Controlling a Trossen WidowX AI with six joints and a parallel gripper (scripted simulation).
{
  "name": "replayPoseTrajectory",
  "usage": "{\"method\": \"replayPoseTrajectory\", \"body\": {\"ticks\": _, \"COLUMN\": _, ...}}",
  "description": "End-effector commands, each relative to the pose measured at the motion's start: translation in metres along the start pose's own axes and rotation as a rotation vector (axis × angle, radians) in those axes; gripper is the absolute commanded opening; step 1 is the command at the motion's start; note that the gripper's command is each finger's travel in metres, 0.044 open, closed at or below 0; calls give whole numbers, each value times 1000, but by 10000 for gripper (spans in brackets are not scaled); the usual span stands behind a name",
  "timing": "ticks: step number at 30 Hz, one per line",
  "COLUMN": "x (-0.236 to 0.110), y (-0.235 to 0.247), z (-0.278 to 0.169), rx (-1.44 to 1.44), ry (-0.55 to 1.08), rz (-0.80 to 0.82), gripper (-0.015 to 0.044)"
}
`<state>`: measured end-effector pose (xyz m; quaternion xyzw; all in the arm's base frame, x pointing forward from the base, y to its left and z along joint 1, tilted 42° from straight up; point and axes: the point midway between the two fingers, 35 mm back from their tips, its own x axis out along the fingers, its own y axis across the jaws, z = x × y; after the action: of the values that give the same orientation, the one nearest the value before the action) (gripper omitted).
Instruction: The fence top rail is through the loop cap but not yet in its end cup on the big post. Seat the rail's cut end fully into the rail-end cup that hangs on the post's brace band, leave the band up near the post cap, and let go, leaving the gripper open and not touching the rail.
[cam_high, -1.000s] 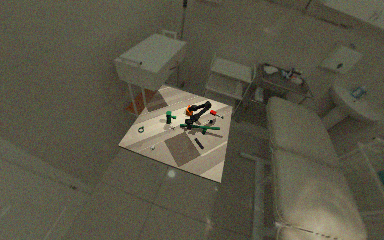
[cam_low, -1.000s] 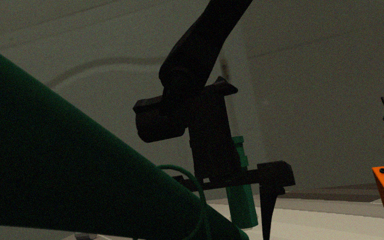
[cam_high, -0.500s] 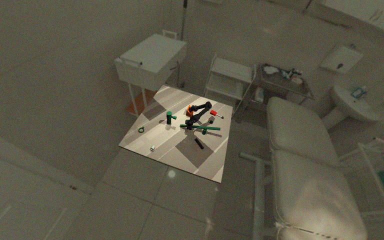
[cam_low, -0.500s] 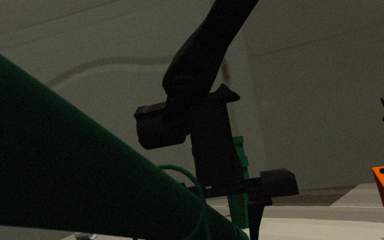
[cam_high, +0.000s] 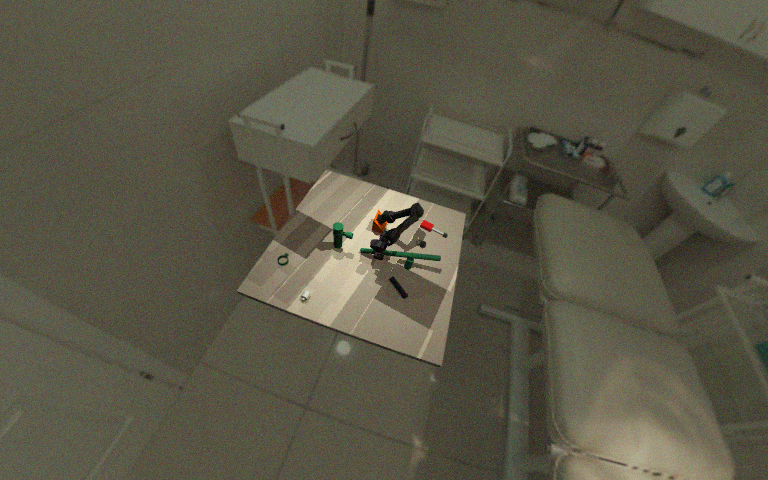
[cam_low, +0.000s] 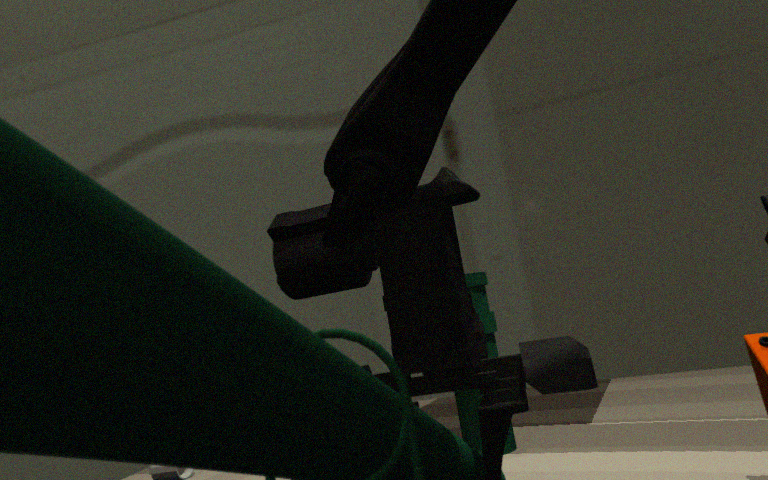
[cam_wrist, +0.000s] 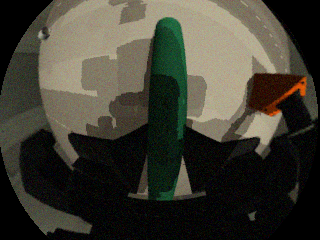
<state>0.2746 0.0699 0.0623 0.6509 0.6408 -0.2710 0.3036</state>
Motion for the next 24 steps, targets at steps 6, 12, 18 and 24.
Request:
{"method": "replayPoseTrajectory", "body": {"ticks": 6, "x": -17, "y": 4, "z": 9, "rx": -2, "ry": -66, "rz": 7, "gripper": 0}}
{"method": "replayPoseTrajectory", "body": {"ticks": 12, "x": -50, "y": 5, "z": 29, "rx": -9, "ry": -230, "rz": 6, "gripper": 0}}
{"method": "replayPoseTrajectory", "body": {"ticks": 18, "x": -79, "y": 2, "z": 43, "rx": -9, "ry": -353, "rz": -7, "gripper": 0}}
{"method": "replayPoseTrajectory", "body": {"ticks": 24, "x": -79, "y": 2, "z": 43, "rx": -9, "ry": -353, "rz": -7, "gripper": 0}}
